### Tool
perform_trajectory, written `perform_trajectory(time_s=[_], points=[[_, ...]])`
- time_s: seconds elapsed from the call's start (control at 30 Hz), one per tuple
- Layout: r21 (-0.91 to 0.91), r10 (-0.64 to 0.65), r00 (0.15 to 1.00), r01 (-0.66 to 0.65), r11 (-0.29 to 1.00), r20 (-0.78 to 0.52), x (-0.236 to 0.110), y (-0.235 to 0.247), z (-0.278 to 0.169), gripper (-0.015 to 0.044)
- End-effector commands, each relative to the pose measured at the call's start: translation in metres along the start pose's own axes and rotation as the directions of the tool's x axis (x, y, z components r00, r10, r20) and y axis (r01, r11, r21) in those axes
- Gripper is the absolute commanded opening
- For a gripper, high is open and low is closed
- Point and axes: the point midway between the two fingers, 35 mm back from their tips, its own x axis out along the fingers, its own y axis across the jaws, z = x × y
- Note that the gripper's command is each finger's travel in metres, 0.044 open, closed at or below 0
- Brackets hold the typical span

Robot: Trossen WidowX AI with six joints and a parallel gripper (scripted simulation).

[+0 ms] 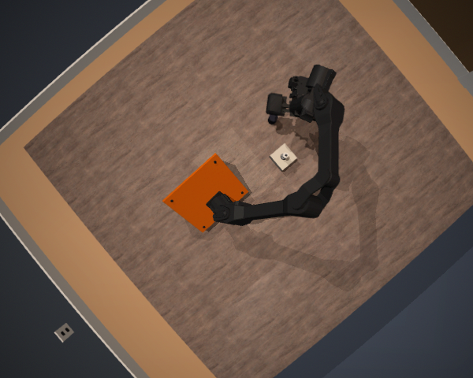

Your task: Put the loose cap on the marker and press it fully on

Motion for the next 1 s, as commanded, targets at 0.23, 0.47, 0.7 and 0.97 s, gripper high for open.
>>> perform_trajectory(time_s=[0.23,0.47,0.7,0.97], points=[[-0.267,-0.129,0.979,0.083,0.960,-0.161,0.013,0.044,-0.009,0.0258],[-0.267,-0.129,0.979,0.083,0.960,-0.161,0.016,0.044,-0.010,0.0258],[-0.267,-0.130,0.978,0.084,0.960,-0.161,0.048,0.040,-0.016,0.0258],[-0.267,-0.131,0.978,0.084,0.960,-0.162,0.062,0.039,-0.017,0.0258]])
